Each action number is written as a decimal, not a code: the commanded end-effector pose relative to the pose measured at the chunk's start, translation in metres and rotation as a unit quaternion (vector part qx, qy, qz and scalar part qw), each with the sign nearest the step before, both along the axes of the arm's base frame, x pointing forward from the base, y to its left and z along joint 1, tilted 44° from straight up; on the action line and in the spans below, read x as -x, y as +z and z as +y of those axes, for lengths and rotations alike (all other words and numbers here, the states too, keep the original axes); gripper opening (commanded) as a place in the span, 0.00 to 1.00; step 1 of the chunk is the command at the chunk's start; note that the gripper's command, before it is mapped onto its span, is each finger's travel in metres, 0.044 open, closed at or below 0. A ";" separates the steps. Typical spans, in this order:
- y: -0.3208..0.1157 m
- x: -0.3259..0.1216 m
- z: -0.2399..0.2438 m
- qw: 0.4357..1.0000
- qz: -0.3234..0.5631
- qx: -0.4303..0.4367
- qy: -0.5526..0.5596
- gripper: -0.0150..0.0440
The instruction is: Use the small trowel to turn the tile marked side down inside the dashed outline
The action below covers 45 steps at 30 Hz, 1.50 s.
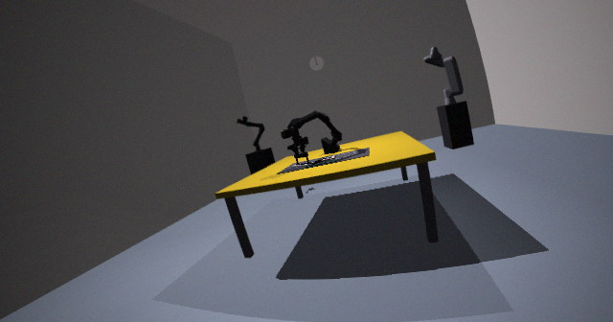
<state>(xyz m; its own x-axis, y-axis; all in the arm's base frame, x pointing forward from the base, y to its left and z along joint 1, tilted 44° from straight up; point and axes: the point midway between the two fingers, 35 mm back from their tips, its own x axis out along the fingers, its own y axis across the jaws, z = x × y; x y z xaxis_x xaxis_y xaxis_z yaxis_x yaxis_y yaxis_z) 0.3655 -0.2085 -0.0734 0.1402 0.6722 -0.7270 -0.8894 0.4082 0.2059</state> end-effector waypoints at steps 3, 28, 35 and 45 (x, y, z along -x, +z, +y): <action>0.023 0.004 -0.022 1.000 -0.002 0.000 0.000 0.71; 0.028 0.003 -0.042 0.981 0.092 0.005 -0.169 0.76; 0.023 -0.001 -0.044 0.956 0.137 0.001 -0.261 0.76; 0.017 -0.004 -0.045 0.900 0.193 -0.015 -0.390 0.76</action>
<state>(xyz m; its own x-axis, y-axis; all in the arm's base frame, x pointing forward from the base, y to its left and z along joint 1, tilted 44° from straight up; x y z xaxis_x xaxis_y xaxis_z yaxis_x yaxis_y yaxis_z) 0.3694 -0.2532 -0.0566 0.3043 0.5189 -0.7988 -0.2703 0.8512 0.4499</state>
